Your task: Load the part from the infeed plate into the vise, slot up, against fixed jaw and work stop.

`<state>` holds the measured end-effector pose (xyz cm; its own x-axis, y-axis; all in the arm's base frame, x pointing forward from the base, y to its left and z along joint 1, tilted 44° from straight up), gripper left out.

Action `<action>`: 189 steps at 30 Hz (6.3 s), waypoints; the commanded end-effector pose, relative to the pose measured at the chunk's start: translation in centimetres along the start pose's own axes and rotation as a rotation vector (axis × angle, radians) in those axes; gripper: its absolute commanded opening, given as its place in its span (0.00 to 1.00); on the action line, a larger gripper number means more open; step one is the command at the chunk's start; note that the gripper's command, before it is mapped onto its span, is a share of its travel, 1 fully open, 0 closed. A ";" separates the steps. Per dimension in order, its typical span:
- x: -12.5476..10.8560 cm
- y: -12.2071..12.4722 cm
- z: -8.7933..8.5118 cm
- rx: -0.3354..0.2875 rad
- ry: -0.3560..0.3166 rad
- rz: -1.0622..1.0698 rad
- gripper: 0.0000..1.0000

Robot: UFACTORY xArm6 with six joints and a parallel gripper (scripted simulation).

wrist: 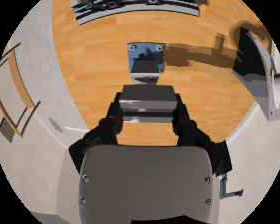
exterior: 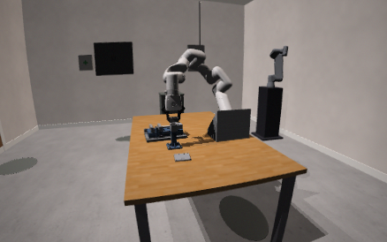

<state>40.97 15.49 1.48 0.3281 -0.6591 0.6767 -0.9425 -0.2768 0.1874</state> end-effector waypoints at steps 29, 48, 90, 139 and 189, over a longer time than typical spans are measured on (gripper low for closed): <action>0.0 -0.1 -3.6 0.004 -0.001 0.001 0.00; 0.0 -0.1 -5.1 0.004 -0.001 0.001 0.00; 4.5 -1.8 -5.4 0.006 -0.012 0.292 0.00; 24.3 -3.7 -5.2 0.002 -0.008 1.432 0.00; 25.9 -3.5 -4.7 0.002 -0.004 1.522 0.00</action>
<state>52.39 2.63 21.59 -0.9249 -0.3093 0.2209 -0.3748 0.6455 -0.6654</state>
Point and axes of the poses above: the point where the finger pads meet when closed, its own z axis out along the fingers, its own y axis across the jaws, x = y × z, the point moved 5 cm from there along -z, back along the fingers, and after that the axes turned 15 degrees about -z, right-handed, at the moved point
